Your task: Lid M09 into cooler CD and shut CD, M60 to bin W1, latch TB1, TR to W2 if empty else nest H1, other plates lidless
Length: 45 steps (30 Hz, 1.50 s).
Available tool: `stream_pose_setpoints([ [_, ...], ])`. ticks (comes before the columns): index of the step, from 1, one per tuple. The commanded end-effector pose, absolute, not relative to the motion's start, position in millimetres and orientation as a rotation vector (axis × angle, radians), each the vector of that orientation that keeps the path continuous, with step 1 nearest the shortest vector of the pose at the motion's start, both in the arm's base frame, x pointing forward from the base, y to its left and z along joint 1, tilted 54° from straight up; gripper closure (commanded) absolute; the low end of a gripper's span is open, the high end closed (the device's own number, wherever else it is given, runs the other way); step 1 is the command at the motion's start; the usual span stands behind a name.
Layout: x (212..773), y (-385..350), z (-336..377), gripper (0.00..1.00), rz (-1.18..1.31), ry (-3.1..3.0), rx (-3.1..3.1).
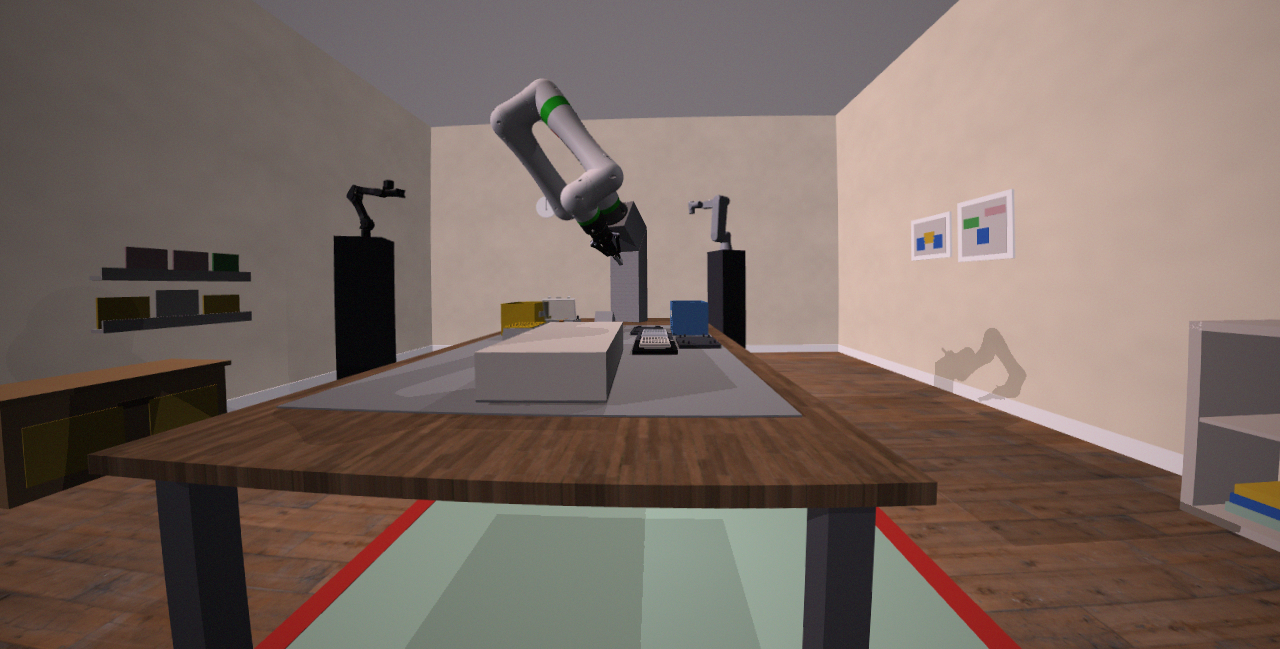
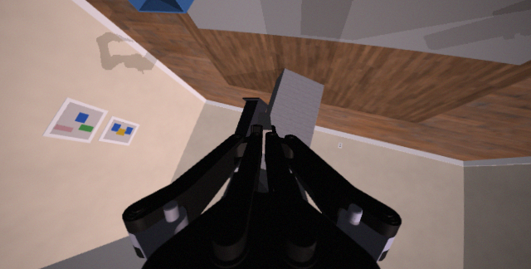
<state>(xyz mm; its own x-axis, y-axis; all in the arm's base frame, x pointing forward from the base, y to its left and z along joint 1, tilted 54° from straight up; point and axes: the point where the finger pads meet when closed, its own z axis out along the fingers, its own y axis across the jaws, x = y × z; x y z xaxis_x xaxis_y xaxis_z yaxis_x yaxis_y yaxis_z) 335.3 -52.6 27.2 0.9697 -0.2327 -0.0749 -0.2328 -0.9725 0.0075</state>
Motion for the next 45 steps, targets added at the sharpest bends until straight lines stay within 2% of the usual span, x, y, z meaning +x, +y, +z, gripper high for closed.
stream_pose_setpoints([
  [1,344.0,-61.2,33.3,1.0,0.07,0.377,-3.174],
  [18,387.3,-89.4,68.0,1.0,-0.095,0.396,-3.298],
  [21,398.1,-93.4,77.6,1.0,-0.197,0.405,-3.349],
  [26,409.9,-97.8,88.1,1.0,-0.197,0.405,-3.349],
  [29,420.6,-100.1,98.4,1.0,-0.31,0.411,-3.391],
  [33,427.7,-101.6,105.2,1.0,-0.31,0.411,-3.391],
  [36,438.2,-102.6,115.9,1.0,-0.435,0.416,-3.422],
  [41,452.5,-103.9,130.5,1.0,-0.435,0.416,-3.422],
  [45,465.8,-103.0,145.3,1.0,-0.568,0.418,-3.441],
])
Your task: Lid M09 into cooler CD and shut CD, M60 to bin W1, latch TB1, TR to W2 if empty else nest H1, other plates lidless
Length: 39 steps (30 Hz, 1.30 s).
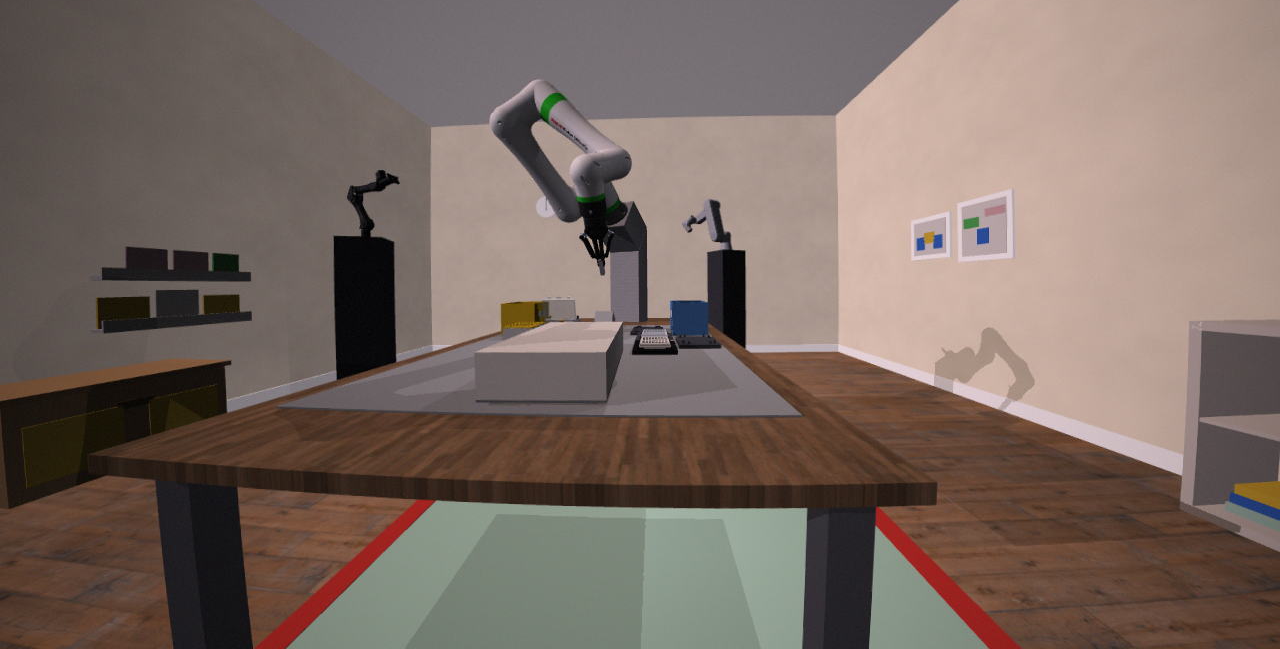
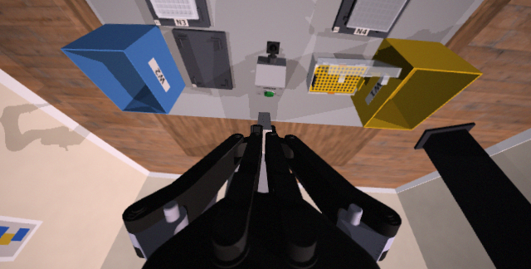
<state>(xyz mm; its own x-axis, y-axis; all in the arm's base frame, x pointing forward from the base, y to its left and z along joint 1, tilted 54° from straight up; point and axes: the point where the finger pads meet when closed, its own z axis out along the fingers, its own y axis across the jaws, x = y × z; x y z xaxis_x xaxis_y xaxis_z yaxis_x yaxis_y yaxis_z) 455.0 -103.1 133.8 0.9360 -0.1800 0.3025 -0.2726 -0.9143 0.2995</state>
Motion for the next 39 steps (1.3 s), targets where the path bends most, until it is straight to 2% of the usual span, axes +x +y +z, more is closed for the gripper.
stream_pose_setpoints([
  [1,469.2,-102.8,149.0,1.0,0.448,-0.33,2.714],
  [5,473.7,-102.4,154.1,1.0,0.448,-0.33,2.714],
  [8,481.3,-100.7,163.2,1.0,0.549,-0.322,2.664],
  [29,494.5,-97.8,179.0,1.0,0.549,-0.322,2.664],
  [39,489.4,-129.0,184.1,1.0,0.539,-0.294,2.654],
])
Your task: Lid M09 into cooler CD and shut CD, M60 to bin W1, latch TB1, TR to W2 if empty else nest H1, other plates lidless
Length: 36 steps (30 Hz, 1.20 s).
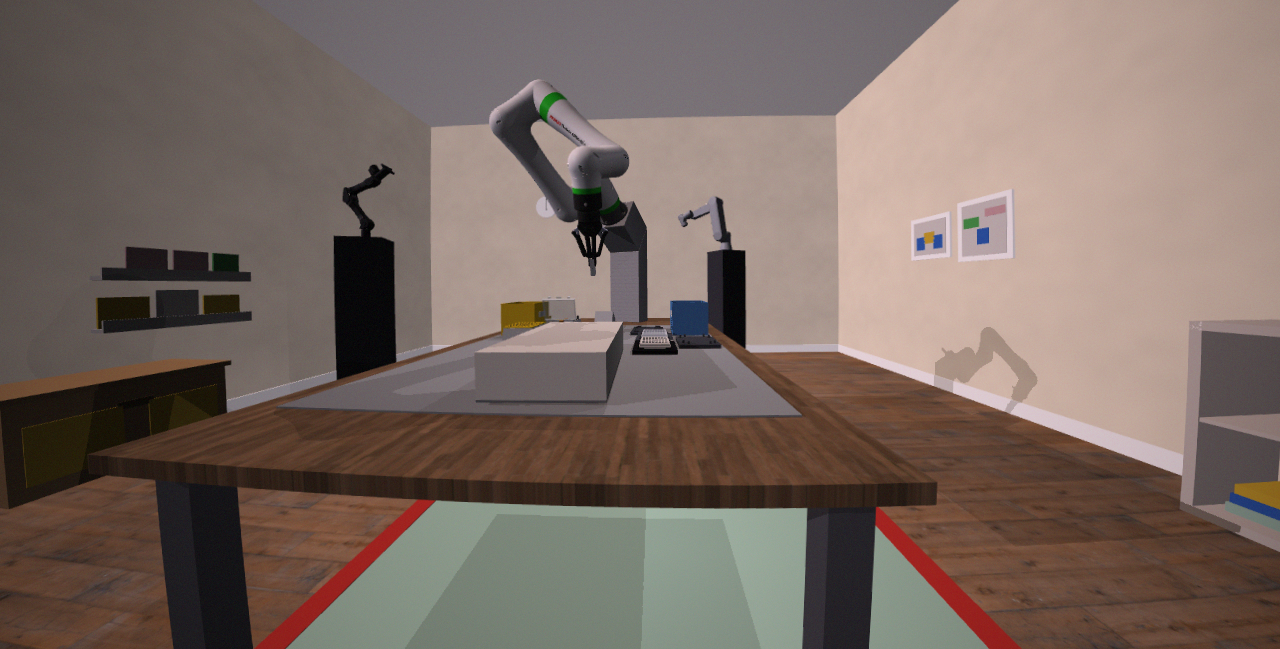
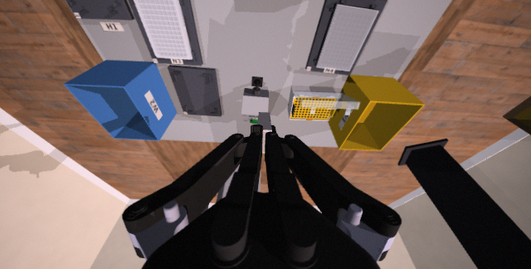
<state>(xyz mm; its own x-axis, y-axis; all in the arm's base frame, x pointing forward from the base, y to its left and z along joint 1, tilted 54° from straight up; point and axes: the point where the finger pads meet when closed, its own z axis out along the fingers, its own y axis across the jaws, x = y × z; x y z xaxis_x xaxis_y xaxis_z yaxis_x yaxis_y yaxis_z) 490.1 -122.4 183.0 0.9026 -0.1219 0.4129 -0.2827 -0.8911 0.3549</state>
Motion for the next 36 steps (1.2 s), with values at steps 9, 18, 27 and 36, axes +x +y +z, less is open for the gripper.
stream_pose_setpoints([
  [9,483.6,-164.1,189.9,1.0,0.539,-0.294,2.654],
  [18,479.2,-191.3,194.3,1.0,0.539,-0.294,2.654],
  [27,473.4,-226.4,200.0,1.0,0.539,-0.294,2.654],
  [36,469.0,-253.7,204.5,1.0,0.539,-0.294,2.654],
])
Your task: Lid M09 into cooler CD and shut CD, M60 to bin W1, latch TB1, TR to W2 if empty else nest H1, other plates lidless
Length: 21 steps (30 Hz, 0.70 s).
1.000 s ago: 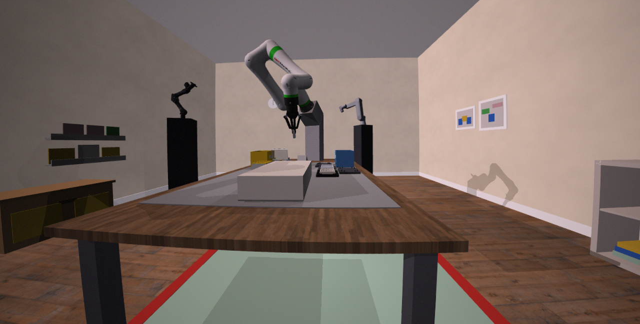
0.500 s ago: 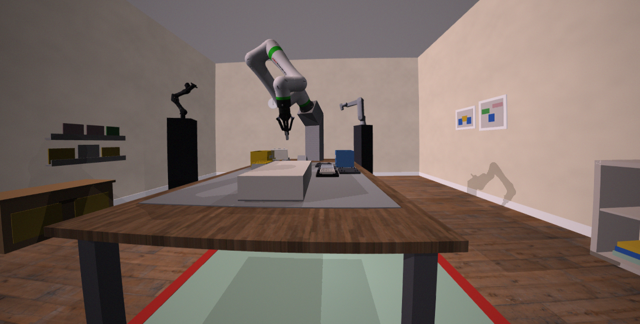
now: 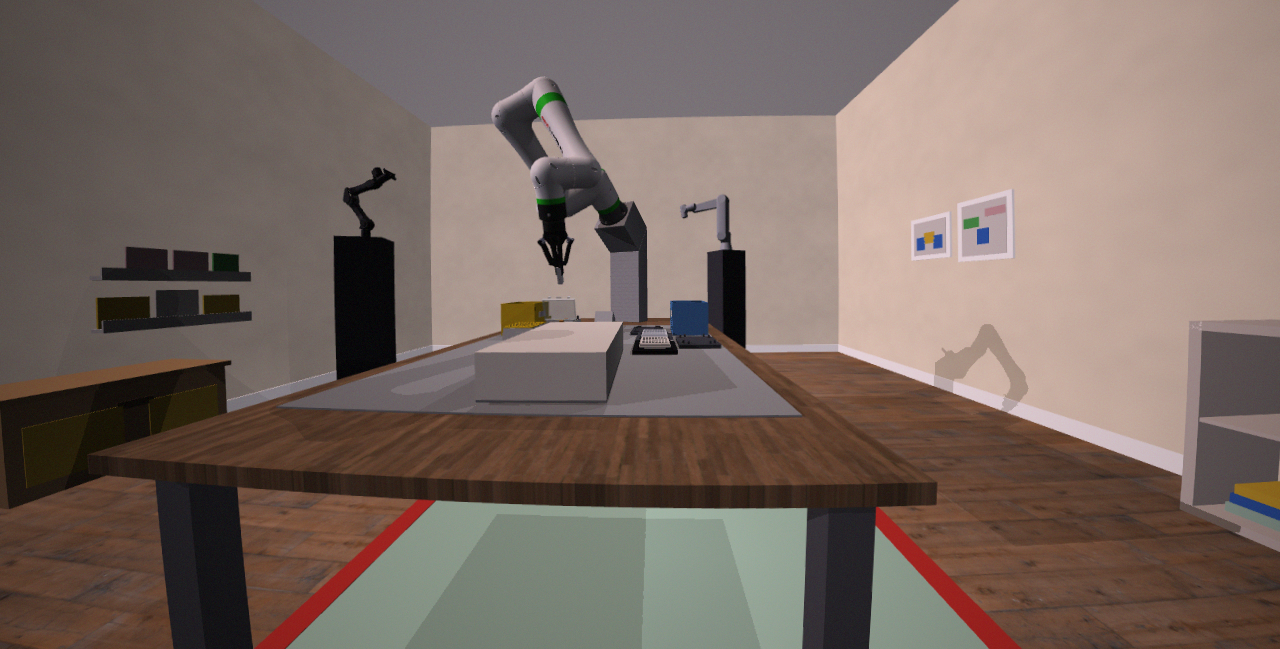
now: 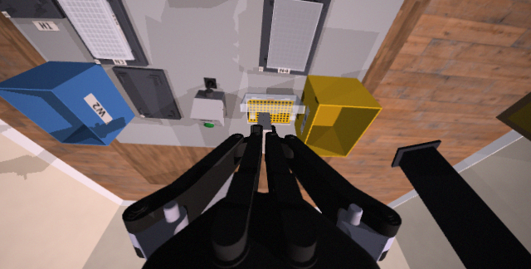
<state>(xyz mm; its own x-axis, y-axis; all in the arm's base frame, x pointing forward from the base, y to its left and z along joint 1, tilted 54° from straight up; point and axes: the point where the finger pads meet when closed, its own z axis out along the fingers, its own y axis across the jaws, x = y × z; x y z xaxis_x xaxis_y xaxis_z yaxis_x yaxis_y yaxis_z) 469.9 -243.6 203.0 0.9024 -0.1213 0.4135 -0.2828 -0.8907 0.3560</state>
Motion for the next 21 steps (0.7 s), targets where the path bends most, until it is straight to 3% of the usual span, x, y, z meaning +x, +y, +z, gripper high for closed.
stream_pose_setpoints([
  [1,468.3,-257.6,205.1,1.0,0.539,-0.294,2.654],
  [21,467.9,-260.3,205.6,1.0,0.539,-0.294,2.654],
])
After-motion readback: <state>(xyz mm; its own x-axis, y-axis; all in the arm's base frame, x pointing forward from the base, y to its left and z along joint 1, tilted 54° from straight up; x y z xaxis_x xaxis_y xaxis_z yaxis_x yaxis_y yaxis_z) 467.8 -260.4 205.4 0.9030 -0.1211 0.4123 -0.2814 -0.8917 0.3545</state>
